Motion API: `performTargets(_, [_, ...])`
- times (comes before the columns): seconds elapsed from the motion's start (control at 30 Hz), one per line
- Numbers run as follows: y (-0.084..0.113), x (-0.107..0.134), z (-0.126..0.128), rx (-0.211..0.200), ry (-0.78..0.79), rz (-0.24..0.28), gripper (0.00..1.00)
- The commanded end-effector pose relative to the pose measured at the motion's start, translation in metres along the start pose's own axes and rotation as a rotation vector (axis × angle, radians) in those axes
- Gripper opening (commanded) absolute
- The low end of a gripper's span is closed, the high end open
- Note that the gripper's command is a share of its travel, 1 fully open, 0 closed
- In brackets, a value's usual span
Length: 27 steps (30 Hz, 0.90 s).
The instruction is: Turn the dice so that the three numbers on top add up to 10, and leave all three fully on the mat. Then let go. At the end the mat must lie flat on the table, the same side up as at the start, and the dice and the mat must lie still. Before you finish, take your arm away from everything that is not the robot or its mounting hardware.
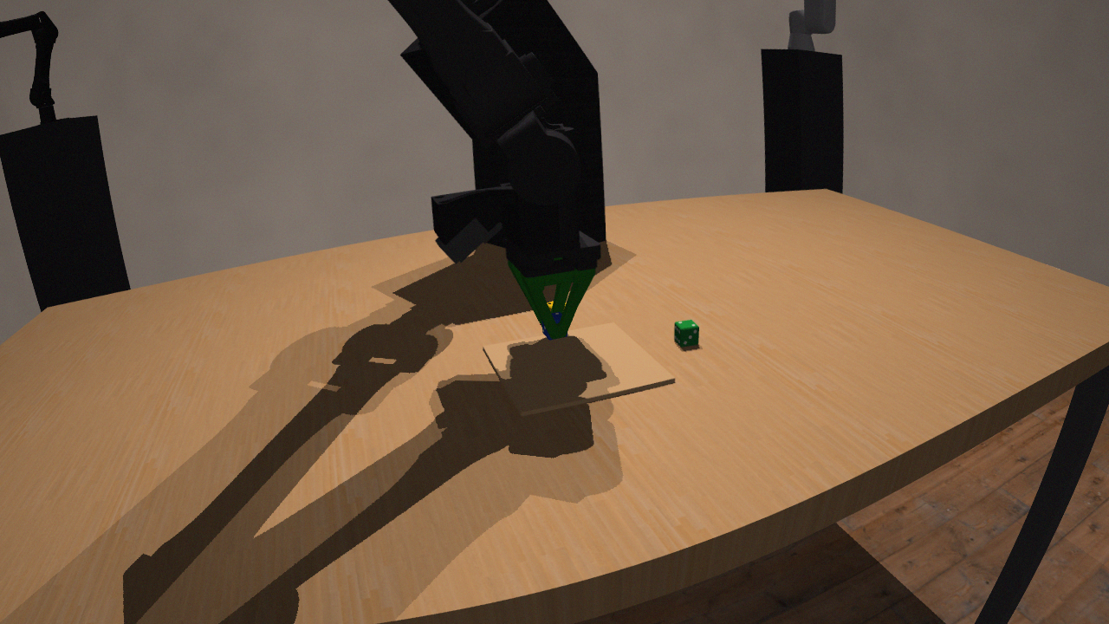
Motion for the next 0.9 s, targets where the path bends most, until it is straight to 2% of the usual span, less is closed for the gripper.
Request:
performTargets(0.0, [0.0032,-0.004,0.0104,-0.03,-0.004,-0.005,0.15])
performTargets(0.6, [0.0047,-0.0062,0.015,-0.032,-0.004,-0.005,0.15])
performTargets(0.87, [0.005,-0.006,0.0141,-0.021,0.006,-0.002,0.15])
Point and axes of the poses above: the point where the finger pads meet when closed, its own y axis back along the fingers, its own z axis across the jaws, x = y × z, the point moved 7 cm from there along y, back along the fingers, and after that the axes turned 11 degrees about -y, right-handed, at the moved point
